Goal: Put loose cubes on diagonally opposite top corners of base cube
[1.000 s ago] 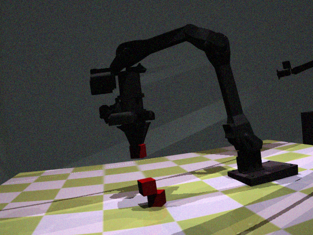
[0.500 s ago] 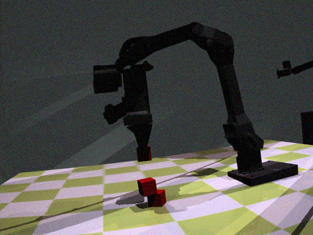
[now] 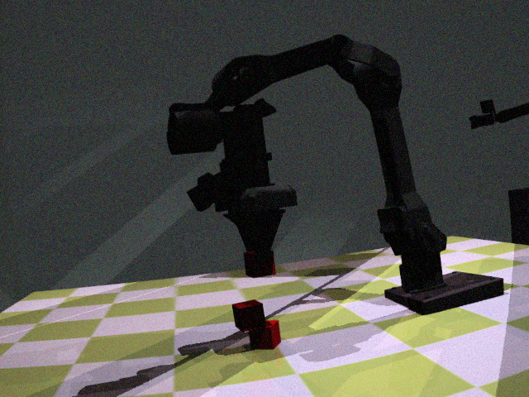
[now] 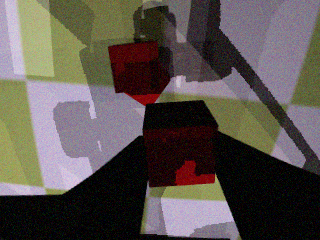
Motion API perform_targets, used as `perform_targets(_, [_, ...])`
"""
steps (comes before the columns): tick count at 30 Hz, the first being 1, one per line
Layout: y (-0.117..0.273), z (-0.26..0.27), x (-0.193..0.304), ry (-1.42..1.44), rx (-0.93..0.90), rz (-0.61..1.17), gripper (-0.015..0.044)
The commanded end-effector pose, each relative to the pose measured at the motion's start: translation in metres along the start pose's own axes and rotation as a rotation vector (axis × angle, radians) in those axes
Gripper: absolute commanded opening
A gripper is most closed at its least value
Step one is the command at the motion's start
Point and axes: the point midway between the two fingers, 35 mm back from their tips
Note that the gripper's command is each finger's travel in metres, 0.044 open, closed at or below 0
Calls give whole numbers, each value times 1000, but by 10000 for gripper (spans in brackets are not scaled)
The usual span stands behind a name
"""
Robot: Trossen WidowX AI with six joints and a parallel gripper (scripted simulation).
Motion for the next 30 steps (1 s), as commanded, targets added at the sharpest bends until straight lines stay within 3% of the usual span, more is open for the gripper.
perform_targets(1, [-1,12,4,97,3,1,105])
perform_targets(30, [-33,20,5,83,-22,20,105])
Point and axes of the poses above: the point midway between the two fingers, 35 mm back from their tips, its own y axis back along the fingers, its own z axis across the jaws, x = y × z, and after that the axes turned 9 degrees about y, right-handed
